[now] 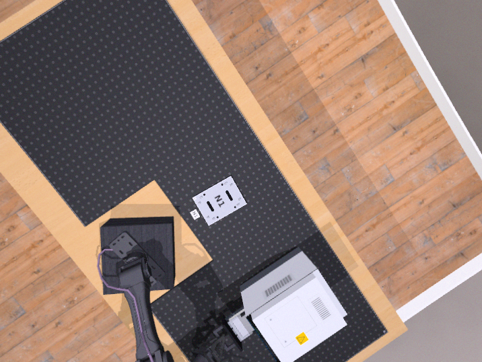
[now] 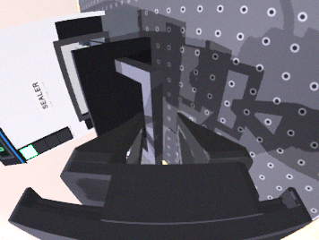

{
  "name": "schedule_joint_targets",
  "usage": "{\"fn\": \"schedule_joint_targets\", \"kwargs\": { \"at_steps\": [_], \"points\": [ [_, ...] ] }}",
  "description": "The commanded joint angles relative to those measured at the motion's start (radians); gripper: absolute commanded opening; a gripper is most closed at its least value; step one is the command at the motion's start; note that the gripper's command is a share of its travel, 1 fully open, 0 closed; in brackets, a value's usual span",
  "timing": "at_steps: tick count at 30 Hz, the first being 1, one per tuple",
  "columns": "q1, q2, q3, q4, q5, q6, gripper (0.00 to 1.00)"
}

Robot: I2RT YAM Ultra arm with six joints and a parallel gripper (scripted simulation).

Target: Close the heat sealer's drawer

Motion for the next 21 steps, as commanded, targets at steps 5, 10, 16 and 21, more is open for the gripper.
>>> {"fn": "schedule_joint_targets", "kwargs": {
  "at_steps": [5,10,16,21],
  "points": [
    [0.003,-0.04,-0.013,0.017,-0.025,0.002,0.3],
    [0.003,-0.04,-0.013,0.017,-0.025,0.001,0.25],
    [0.003,-0.04,-0.014,0.018,-0.025,0.002,0.2],
    [0.003,-0.039,-0.013,0.017,-0.009,0.002,0.15]
  ]
}}
